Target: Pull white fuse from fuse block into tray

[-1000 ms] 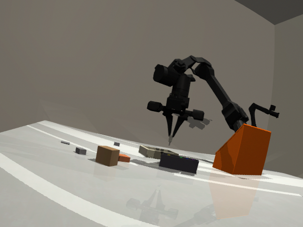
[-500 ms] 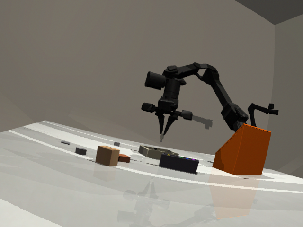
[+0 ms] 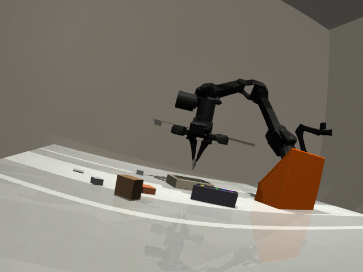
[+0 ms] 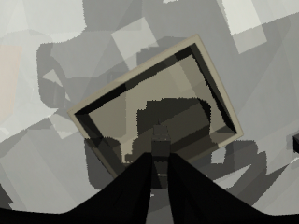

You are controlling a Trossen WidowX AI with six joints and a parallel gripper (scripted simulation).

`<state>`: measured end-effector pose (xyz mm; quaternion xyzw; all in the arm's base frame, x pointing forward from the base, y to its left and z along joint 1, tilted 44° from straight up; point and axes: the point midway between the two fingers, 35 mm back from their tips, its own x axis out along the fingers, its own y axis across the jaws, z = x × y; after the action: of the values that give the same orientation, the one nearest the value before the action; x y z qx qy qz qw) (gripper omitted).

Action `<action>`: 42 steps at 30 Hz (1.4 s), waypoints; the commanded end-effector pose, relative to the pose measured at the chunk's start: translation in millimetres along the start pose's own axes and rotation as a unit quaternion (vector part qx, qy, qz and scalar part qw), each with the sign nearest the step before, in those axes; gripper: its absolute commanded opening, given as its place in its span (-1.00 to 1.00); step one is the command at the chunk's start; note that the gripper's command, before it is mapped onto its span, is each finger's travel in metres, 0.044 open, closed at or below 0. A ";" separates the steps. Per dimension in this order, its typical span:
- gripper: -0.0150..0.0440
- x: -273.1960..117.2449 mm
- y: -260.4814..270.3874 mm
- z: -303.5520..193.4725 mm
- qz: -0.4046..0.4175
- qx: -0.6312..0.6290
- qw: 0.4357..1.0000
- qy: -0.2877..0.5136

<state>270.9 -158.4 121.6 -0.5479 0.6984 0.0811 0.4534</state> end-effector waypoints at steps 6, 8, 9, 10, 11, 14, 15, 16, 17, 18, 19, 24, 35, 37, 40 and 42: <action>-0.49 12.9 -0.6 -2.0 0.000 0.000 1.000 0.001; -0.49 16.1 -0.7 -2.0 0.000 0.000 1.000 0.001; -0.49 17.8 -0.7 -2.0 0.000 0.000 1.000 0.001; -0.49 19.4 -0.7 -2.0 0.000 0.000 1.000 0.001; -0.49 21.0 -0.7 -2.0 0.000 0.000 1.000 0.001; -0.49 25.8 -0.6 -2.1 0.000 0.000 1.000 0.002; -0.49 27.4 -0.6 -2.2 0.000 0.000 1.000 0.002; -0.49 29.0 -0.6 -2.2 0.000 0.000 1.000 0.002; -0.49 30.5 -0.5 -2.3 0.000 0.000 1.000 0.002; -0.49 32.1 -0.5 -2.4 -0.001 0.000 1.000 0.002; -0.49 33.7 -0.4 -2.5 -0.001 0.000 1.000 0.002; -0.49 39.2 -0.1 -2.8 -0.001 0.000 1.000 0.002; 0.40 35.7 -1.0 -3.2 -0.002 0.001 1.000 0.003; 0.58 35.7 -1.0 -3.2 -0.002 0.001 1.000 0.003; 0.63 11.0 -0.8 -2.2 -0.001 0.000 1.000 0.002; 0.63 -0.7 -0.1 -2.4 0.000 0.000 1.000 0.001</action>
<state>268.0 -173.5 106.7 -0.5451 0.7028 0.0846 0.4492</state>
